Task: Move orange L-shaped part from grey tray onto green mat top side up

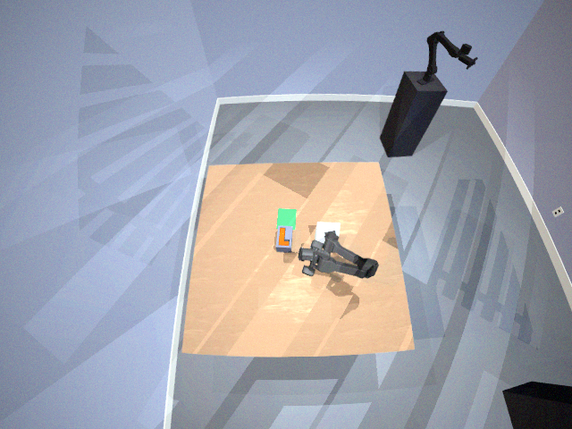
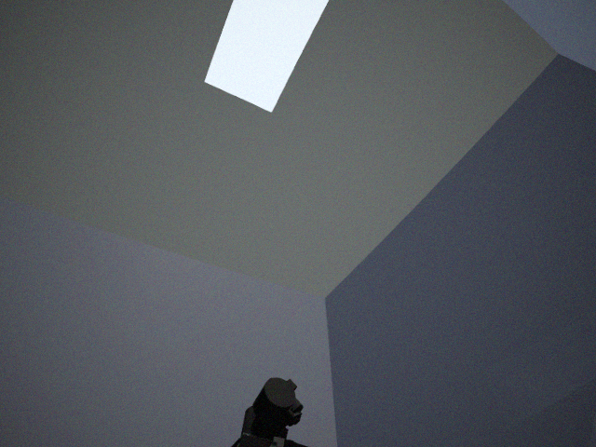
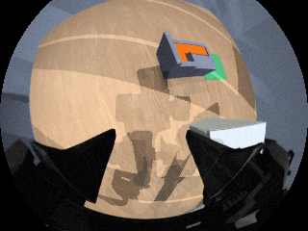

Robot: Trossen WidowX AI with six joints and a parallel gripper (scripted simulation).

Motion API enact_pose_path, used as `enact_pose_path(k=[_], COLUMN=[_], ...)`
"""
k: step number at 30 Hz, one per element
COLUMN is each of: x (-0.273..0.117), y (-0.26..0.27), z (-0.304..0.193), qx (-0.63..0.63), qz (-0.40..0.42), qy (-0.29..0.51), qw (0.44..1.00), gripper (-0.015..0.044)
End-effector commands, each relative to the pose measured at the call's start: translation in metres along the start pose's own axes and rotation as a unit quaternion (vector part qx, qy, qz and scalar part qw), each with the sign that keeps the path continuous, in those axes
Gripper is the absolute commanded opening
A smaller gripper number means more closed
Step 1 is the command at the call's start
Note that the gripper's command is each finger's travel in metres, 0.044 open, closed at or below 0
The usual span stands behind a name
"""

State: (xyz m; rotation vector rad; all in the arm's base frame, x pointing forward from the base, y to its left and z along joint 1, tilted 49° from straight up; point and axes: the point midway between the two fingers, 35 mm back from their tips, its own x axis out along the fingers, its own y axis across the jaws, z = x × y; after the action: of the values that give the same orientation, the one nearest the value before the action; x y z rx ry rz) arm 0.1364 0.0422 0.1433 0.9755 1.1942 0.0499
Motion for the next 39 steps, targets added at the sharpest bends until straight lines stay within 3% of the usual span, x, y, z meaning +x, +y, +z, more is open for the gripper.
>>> enact_pose_path(k=[1, 9, 19, 29, 34, 39], x=[0.000, -0.001, 0.008, 0.042, 0.052, 0.098], y=[0.000, 0.001, -0.005, -0.046, -0.049, -0.045], z=[0.001, 0.030, 0.100, 0.168, 0.170, 0.156], qx=[-0.001, -0.014, -0.074, -0.130, -0.133, -0.133], qz=[0.000, -0.016, 0.006, 0.061, 0.065, 0.065], qy=[0.001, 0.026, 0.095, 0.148, 0.151, 0.150], qw=[1.000, 0.999, 0.993, 0.978, 0.977, 0.977], gripper=[0.0374, 0.0180, 0.0180, 0.0180, 0.0180, 0.0180])
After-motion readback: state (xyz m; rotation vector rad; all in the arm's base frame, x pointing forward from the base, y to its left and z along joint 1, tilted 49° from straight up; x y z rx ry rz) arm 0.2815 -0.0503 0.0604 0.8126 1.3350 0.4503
